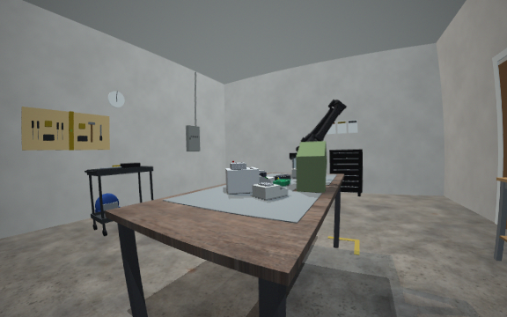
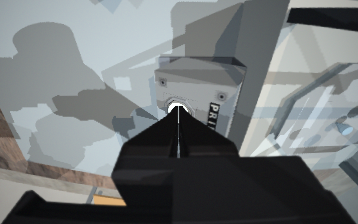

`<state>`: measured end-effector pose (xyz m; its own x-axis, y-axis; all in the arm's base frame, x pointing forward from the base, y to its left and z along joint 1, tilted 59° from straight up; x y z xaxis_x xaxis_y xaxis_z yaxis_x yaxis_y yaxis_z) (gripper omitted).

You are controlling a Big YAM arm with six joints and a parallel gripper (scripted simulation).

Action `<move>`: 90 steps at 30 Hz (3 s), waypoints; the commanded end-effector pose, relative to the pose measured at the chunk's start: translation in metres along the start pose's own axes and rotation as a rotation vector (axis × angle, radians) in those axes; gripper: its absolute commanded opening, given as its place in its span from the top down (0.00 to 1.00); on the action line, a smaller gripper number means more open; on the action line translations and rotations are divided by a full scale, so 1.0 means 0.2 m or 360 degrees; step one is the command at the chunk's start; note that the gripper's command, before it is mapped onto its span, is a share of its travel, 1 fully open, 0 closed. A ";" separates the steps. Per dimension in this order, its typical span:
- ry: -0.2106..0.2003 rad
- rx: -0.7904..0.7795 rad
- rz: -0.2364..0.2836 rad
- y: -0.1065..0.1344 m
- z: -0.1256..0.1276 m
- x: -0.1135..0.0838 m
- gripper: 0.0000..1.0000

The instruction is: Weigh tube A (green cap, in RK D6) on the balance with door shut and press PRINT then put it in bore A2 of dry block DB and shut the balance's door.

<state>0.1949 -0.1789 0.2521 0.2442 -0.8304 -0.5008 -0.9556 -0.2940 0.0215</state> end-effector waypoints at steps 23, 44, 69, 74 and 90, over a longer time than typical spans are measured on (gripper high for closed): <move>-0.0023 -0.0012 0.0042 0.01 0.02 0.06 1.00; -0.0023 -0.0012 0.0042 0.01 0.02 0.06 1.00; 0.0025 0.0039 -0.0001 -0.01 -0.06 -0.08 1.00; 0.0022 0.0039 -0.0001 -0.01 -0.06 -0.12 1.00; 0.0024 0.0046 -0.0005 -0.01 -0.07 -0.24 1.00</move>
<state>0.1842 -0.1509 0.2685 0.2207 -0.8330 -0.5074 -0.9598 -0.2779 0.0387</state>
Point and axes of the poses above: the point where the finger pads meet when closed, its own x axis out along the fingers, its own z axis across the jaws, y = z × x, the point moved 8 cm from there along -x, back along the fingers, and after that the axes turned 10 degrees about x, right-handed, at the moved point
